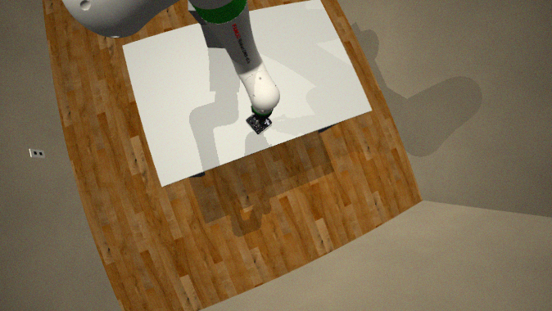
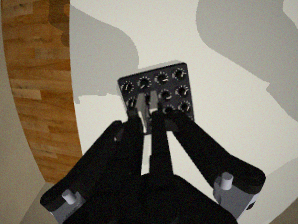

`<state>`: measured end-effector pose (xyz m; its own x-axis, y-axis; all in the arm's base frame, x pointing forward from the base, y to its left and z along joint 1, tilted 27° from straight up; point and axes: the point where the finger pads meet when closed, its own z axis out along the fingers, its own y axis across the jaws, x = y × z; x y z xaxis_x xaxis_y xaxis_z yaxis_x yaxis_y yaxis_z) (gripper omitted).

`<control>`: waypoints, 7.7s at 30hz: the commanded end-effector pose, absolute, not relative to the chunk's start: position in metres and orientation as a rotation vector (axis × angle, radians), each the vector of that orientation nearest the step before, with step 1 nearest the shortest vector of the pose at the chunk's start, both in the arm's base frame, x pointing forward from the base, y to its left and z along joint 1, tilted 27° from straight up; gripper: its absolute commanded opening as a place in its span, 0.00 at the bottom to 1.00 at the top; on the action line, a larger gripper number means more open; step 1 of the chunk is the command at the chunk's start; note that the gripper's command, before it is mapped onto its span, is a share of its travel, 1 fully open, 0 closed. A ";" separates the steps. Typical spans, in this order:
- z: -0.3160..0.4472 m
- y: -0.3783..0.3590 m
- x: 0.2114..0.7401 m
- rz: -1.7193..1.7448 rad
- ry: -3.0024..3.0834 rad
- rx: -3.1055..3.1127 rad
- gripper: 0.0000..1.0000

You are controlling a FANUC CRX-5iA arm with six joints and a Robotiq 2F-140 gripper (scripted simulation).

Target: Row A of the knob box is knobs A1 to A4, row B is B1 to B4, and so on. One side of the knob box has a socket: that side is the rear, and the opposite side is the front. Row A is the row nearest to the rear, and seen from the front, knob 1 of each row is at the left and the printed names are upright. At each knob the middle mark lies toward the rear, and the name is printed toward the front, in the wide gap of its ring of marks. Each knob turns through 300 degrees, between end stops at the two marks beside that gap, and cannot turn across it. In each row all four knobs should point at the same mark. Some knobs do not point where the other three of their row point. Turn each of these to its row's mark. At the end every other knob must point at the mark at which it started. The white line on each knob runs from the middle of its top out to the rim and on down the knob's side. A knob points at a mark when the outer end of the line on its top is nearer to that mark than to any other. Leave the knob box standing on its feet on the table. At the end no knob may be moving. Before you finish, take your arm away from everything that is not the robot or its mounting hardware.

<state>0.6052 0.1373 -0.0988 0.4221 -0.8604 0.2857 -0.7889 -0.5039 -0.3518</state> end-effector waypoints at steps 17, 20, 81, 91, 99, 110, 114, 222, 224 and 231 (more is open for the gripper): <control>-0.099 0.137 0.605 -0.652 1.470 -2.504 0.12; -0.099 0.137 0.605 -0.652 1.470 -2.504 0.12; -0.065 0.140 0.588 -0.660 1.415 -2.546 0.12; -0.063 0.140 0.587 -0.700 1.062 -2.772 0.12; -0.061 0.141 0.587 -0.731 0.612 -2.977 0.12; -0.060 0.141 0.585 -0.744 0.062 -3.123 0.12; -0.059 0.141 0.585 -0.742 -0.138 -3.151 0.12; -0.050 0.141 0.578 -0.324 -3.027 -1.880 0.12; -0.050 0.141 0.579 -0.324 -3.027 -1.880 0.12; -0.052 0.141 0.580 -0.323 -3.027 -1.880 0.12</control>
<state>0.5791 0.1411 -0.0511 -0.3799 0.8857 -0.2668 0.8095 0.4579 0.3675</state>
